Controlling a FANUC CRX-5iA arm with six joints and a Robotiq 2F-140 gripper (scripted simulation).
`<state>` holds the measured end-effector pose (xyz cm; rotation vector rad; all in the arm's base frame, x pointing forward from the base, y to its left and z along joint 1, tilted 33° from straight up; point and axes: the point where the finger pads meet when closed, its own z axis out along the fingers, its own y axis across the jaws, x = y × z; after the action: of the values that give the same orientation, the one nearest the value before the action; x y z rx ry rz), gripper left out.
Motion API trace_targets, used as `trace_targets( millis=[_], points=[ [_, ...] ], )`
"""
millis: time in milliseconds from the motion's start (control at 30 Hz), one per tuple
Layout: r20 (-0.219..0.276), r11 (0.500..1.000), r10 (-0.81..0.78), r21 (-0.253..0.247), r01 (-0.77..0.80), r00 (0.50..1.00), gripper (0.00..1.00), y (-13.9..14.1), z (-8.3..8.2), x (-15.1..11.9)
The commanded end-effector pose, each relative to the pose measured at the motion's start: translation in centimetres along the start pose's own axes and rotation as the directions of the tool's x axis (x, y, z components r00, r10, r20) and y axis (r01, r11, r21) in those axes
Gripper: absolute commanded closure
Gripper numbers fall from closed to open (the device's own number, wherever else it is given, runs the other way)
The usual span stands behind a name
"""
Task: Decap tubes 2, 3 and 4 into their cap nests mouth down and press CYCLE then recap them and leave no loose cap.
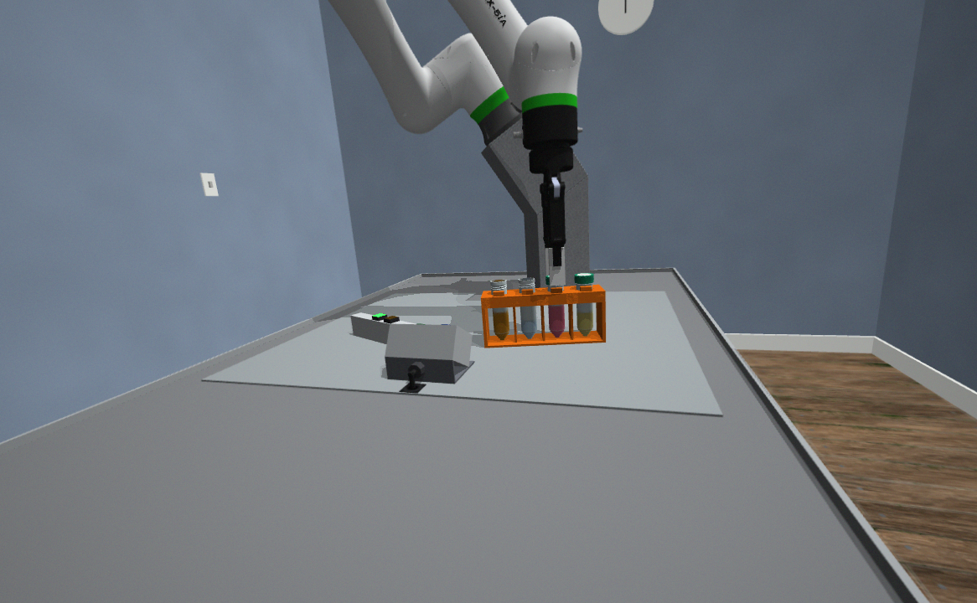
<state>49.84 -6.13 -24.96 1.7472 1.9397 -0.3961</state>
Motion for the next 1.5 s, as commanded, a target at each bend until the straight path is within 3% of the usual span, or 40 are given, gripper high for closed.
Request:
trace_targets(
  millis=[0, 67, 167, 233, 467, 500, 967, 1200, 1300, 1467],
  points=[
    [-0.014, 0.963, -0.267, 0.030, 0.268, 0.963, 0.65, 0.03, -0.01, 0.00],
    [-0.016, 0.937, -0.347, 0.029, 0.347, 0.938, 0.65, 0.03, -0.01, 0.00],
    [-0.016, 0.937, -0.347, 0.029, 0.347, 0.938, 0.65, 0.03, -0.01, 0.00],
    [-0.020, 0.884, -0.466, 0.027, 0.466, 0.885, 0.65, 0.03, -0.01, 0.00],
    [-0.020, 0.884, -0.466, 0.027, 0.466, 0.885, 0.65, 0.04, -0.02, -0.01],
    [-0.020, 0.884, -0.466, 0.027, 0.466, 0.885, 1.00, 0.04, -0.02, -0.01],
    [-0.020, 0.884, -0.466, 0.027, 0.466, 0.885, 1.00, 0.04, -0.02, -0.01],
    [-0.009, 0.990, -0.134, 0.032, 0.134, 0.991, 1.00, 0.04, 0.02, -0.01],
    [-0.008, 0.996, -0.085, 0.032, 0.085, 0.996, 1.00, 0.04, 0.02, -0.01],
    [0.000, 0.986, 0.164, 0.033, -0.164, 0.986, 1.00, 0.03, 0.04, -0.01]
  ],
)
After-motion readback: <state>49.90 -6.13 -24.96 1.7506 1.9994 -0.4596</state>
